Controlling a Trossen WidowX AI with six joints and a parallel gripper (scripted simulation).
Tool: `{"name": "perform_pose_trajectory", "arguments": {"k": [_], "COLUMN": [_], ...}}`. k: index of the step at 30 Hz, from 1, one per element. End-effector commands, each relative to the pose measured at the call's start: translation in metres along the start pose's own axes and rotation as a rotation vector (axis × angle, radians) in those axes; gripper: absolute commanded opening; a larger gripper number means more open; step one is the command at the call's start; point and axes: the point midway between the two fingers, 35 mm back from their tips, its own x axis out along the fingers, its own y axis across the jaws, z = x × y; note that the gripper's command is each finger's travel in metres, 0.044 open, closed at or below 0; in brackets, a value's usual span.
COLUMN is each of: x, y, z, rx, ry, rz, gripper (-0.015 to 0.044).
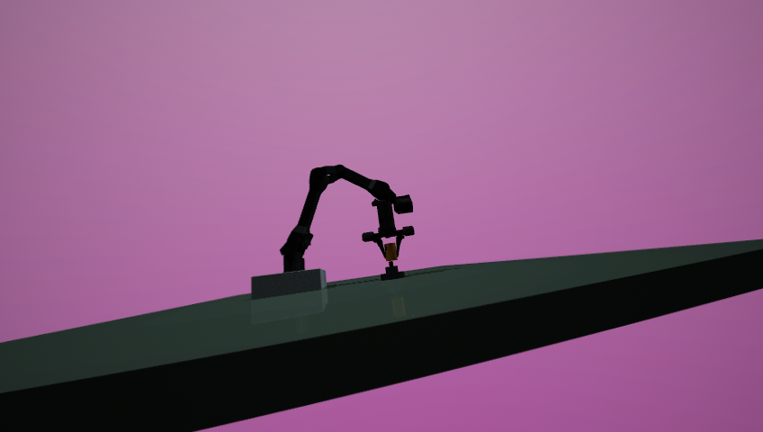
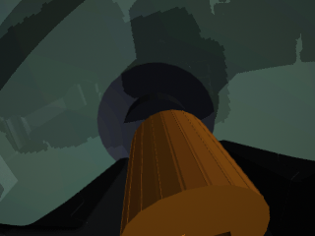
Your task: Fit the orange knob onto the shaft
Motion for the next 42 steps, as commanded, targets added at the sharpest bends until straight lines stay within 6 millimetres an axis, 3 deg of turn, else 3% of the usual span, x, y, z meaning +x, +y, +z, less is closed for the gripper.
{"name": "perform_pose_trajectory", "arguments": {"k": [1, 19, 42], "x": [-0.0002, -0.0034, 0.0025], "y": [0.0, 0.0057, 0.0004], "z": [-0.0008, 0.0011, 0.0005], "rx": [0.225, 1.365, 1.376], "ry": [0.003, 0.0, 0.0], "rz": [-0.005, -0.006, -0.006], "gripper": [0.0, 0.0, 0.0]}}
